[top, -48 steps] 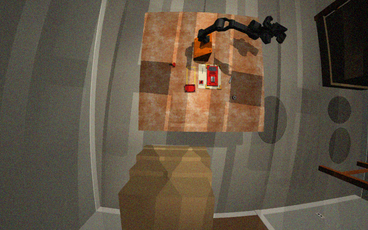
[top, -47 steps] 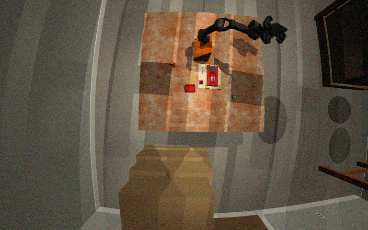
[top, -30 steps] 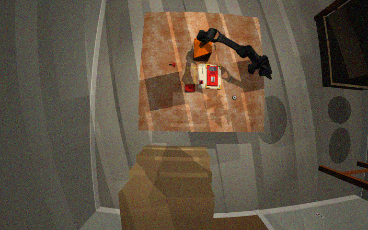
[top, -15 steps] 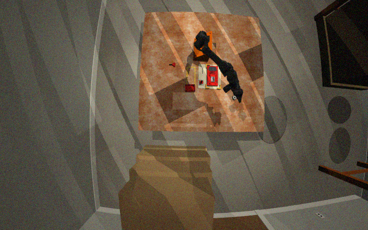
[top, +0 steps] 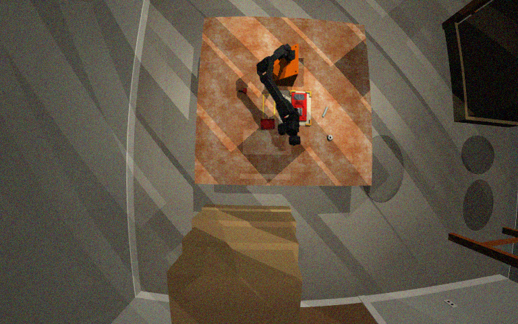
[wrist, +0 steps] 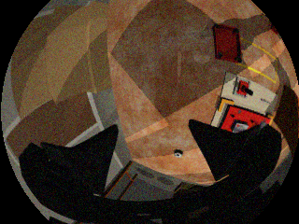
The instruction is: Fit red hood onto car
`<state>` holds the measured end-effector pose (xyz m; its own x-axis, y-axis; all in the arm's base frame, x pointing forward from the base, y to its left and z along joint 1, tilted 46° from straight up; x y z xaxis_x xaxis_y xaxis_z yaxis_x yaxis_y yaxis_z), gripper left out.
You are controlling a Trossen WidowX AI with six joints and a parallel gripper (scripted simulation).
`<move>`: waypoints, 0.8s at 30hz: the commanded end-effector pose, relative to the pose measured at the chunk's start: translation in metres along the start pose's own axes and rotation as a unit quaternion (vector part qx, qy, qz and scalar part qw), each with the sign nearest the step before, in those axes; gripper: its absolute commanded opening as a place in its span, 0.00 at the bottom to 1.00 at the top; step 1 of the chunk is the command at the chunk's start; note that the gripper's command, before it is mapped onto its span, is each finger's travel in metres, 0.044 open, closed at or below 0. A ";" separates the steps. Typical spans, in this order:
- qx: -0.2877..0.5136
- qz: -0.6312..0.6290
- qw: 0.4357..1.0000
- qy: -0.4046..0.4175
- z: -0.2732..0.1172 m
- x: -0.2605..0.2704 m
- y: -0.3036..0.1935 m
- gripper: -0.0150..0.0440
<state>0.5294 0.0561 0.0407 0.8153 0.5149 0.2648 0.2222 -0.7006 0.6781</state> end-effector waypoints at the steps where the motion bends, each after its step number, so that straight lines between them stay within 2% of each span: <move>1: -0.011 -0.002 0.997 -0.081 0.009 -0.043 0.036 1.00; 10: -0.017 -0.013 0.962 -0.271 0.007 -0.153 0.114 1.00; 24: -0.017 -0.014 0.961 -0.275 0.013 -0.158 0.119 1.00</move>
<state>0.4337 -0.1128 0.0722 0.9715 0.1872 -0.1457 0.2349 -0.6735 0.7009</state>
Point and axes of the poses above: the point midway between the two fingers, 35 mm back from their tips, its own z axis out along the fingers, its own x axis across the jaws, y = z × x, the point moved 1 cm from there along -z, back along the fingers, and after that the axes turned 10 degrees about -z, right-handed, at the moved point
